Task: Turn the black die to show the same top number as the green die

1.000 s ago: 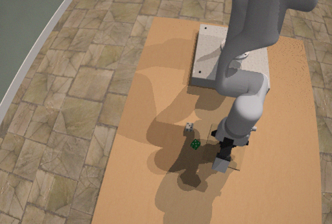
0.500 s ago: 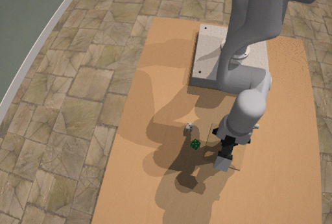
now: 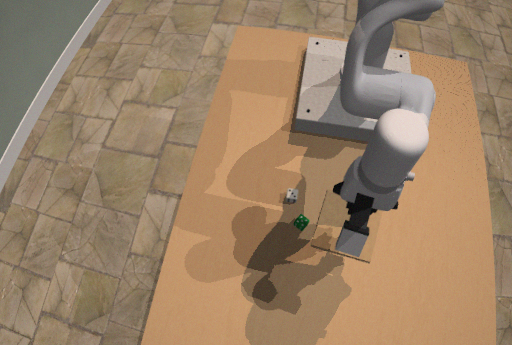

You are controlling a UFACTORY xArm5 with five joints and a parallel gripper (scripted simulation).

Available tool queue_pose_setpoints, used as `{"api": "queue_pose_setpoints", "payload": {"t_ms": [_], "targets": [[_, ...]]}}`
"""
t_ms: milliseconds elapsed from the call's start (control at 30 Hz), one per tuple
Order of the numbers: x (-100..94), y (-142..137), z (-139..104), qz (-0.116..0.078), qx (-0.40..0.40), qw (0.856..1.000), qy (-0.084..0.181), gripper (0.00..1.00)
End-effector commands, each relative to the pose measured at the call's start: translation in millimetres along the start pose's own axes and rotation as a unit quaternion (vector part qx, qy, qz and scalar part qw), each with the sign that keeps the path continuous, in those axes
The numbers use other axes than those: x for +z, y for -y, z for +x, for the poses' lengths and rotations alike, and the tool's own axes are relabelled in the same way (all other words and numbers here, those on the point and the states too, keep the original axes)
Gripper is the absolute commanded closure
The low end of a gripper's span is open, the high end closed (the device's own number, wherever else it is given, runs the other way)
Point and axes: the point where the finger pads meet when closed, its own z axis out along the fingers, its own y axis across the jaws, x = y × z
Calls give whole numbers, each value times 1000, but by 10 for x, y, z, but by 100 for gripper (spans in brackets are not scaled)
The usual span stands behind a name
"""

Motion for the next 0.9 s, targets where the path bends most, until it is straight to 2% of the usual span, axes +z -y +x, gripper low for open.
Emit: {"api": "queue_pose_setpoints", "payload": {"t_ms": [0,267,467,733,867], "targets": [[-58,0,0,0,0,1000,0,79],[-57,1,1,0,-1,1000,0,79],[50,61,97,0,-62,998,1,79],[61,65,105,0,-67,998,-4,79],[66,60,104,2,-67,997,-31,79]]}}
